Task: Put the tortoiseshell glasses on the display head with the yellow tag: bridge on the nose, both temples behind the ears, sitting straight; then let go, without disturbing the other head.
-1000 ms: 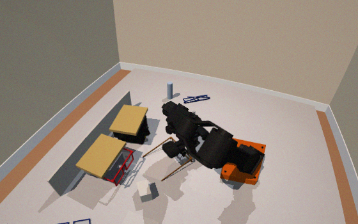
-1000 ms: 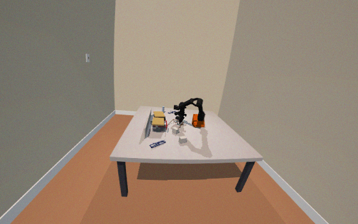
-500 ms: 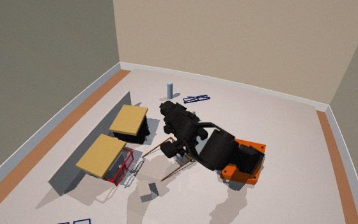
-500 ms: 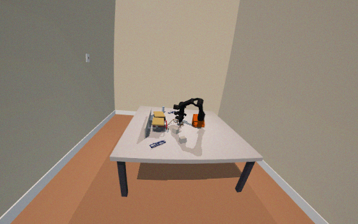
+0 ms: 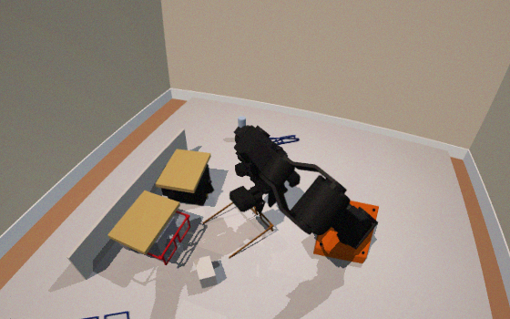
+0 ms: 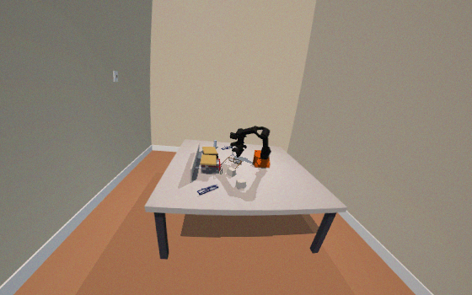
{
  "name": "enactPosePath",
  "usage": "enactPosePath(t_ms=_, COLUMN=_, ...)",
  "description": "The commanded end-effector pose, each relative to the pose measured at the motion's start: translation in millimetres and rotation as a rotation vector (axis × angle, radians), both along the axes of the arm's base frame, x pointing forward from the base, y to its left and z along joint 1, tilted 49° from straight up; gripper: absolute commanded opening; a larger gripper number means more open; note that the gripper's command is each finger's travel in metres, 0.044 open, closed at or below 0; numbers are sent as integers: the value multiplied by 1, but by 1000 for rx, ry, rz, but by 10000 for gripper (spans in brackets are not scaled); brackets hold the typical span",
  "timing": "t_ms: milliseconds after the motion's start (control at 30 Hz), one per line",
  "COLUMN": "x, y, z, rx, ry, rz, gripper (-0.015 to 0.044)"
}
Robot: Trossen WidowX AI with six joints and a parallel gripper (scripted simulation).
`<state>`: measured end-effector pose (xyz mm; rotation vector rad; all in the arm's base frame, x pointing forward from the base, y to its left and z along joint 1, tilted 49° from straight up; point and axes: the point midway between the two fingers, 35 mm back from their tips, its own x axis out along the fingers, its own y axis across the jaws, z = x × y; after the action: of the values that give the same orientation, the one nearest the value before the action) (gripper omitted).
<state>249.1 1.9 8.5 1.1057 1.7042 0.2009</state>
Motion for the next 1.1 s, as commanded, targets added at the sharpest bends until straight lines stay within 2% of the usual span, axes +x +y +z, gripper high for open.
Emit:
enactPosePath(t_ms=0, x=0, y=1, z=0, rx=1, ry=4, rz=-2, gripper=200)
enactPosePath(t_ms=267, x=1, y=-2, z=6, rx=-1, ry=-1, rz=12, gripper=200)
enactPosePath(t_ms=333, x=1, y=-2, z=6, rx=-1, ry=-1, rz=12, gripper=147)
enactPosePath(t_ms=367, x=1, y=-2, z=6, rx=-1, ry=-1, rz=12, gripper=140)
enactPosePath(t_ms=1067, x=2, y=14, z=-9, rx=-3, ry=-1, rz=11, gripper=140)
